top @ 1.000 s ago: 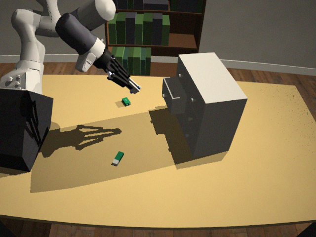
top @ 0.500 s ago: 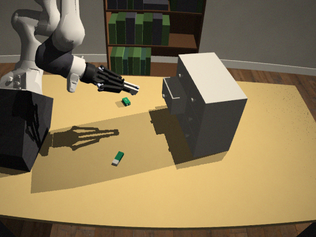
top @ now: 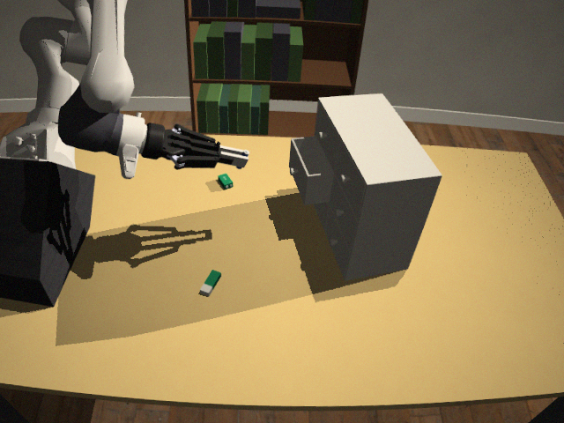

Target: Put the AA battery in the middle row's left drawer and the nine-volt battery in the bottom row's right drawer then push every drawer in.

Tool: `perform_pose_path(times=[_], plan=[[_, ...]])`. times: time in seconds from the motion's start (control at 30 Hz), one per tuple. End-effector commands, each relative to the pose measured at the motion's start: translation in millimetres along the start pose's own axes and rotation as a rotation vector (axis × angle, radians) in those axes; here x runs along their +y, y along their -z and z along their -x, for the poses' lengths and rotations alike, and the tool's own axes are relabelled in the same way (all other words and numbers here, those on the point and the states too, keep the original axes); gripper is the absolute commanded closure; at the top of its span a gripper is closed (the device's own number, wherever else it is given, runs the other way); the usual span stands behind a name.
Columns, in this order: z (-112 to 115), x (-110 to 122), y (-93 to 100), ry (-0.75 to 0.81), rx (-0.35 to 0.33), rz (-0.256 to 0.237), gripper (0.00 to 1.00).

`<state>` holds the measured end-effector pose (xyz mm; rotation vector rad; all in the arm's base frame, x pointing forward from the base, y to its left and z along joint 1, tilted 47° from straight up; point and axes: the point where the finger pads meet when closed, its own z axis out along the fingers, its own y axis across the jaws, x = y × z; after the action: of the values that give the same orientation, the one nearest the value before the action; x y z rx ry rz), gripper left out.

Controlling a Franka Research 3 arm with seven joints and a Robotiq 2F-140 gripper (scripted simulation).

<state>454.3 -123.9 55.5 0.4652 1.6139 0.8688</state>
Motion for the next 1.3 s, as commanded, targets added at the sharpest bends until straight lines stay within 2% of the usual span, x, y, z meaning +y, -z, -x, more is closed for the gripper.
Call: perform_pose_path(times=[0.0, 0.67, 1.1, 1.27], plan=[[4, 1, -0.7, 0.077, -0.023, 0.007, 0.94], [6, 1, -4.8, 0.077, -0.027, 0.007, 0.94], [14, 2, -24.5, 0.077, -0.027, 0.007, 0.94], [20, 3, -40.0, 0.077, -0.027, 0.007, 0.94]])
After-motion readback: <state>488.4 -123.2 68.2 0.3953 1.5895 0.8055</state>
